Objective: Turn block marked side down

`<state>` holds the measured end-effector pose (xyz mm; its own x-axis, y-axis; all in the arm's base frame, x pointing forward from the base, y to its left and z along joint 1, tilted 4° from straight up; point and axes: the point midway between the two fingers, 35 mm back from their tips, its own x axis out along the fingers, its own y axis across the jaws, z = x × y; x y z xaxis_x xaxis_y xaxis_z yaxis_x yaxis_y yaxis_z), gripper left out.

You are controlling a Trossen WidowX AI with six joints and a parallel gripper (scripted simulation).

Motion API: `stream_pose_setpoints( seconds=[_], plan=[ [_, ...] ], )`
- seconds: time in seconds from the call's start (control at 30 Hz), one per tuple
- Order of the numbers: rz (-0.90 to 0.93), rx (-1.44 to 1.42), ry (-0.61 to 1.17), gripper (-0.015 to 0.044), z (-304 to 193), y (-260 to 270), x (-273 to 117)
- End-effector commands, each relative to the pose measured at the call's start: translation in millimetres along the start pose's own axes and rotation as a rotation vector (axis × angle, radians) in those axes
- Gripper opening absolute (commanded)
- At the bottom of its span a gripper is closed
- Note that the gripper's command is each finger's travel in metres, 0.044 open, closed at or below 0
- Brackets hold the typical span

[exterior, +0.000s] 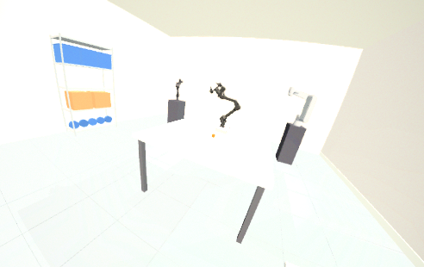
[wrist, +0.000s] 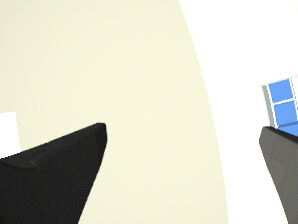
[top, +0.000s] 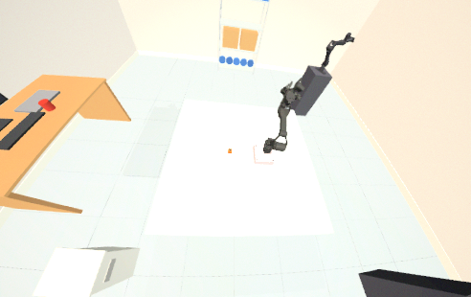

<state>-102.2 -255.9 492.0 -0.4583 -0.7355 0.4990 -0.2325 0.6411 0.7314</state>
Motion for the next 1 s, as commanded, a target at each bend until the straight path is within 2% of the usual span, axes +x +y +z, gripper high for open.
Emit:
stream_pose_setpoints(
  seconds=[0.0,0.1,0.23,0.47,0.73,0.97],
  plan=[
    [-0.004,-0.002,0.001,0.0426,0,-1,0],
    [-0.065,-0.028,0.022,0.0440,-8,-18,1],
    [-0.235,-0.117,0.099,0.0440,-34,-66,-1],
    [-0.530,-0.355,0.332,0.0440,-90,-154,-33],
    [-0.768,-0.677,0.754,0.0440,-158,-236,-115],
    [-0.843,-0.930,1.194,0.0440,-201,-278,-207]
  ],
)
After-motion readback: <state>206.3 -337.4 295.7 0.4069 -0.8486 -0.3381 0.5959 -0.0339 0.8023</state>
